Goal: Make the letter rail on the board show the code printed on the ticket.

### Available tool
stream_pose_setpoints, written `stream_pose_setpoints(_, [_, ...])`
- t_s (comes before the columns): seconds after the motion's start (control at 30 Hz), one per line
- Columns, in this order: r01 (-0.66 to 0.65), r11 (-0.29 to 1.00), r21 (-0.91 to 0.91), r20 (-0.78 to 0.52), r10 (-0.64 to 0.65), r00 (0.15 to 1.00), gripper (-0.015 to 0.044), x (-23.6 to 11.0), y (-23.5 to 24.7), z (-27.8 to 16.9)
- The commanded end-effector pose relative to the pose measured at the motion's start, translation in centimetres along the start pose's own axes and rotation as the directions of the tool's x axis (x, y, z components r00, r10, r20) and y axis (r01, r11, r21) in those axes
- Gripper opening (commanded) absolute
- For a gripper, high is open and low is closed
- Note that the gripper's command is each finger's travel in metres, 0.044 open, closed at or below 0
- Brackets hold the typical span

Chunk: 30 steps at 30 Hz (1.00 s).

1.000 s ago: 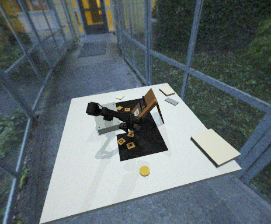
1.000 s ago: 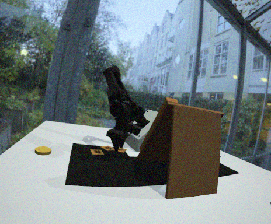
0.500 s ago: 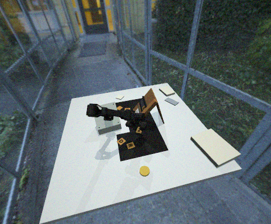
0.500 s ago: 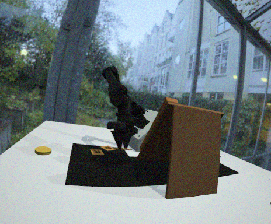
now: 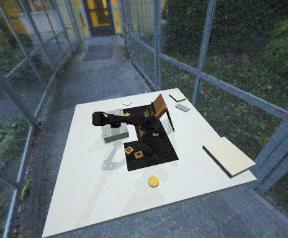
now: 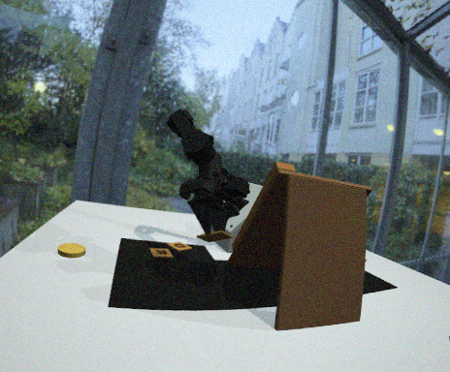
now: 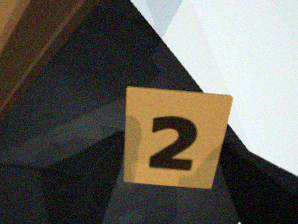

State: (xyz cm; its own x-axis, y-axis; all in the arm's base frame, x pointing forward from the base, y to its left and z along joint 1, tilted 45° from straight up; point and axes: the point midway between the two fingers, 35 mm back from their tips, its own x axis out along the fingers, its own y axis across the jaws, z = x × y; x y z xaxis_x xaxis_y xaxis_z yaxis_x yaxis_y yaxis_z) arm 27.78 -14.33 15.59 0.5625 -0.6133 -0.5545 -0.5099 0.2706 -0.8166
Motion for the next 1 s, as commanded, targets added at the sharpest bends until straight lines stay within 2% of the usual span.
stream_pose_setpoints(0.0, [0.054, 0.998, 0.031, 0.061, -0.056, 0.997, 0.0, -0.5, -1.7, 1.5])
stream_pose_setpoints(0.47, [0.216, 0.964, 0.158, 0.298, -0.255, 0.92, 0.0, -3.8, -7.3, 7.5])
stream_pose_setpoints(0.97, [0.284, 0.909, 0.305, 0.526, -0.409, 0.746, 0.0, -9.5, -11.9, 14.0])
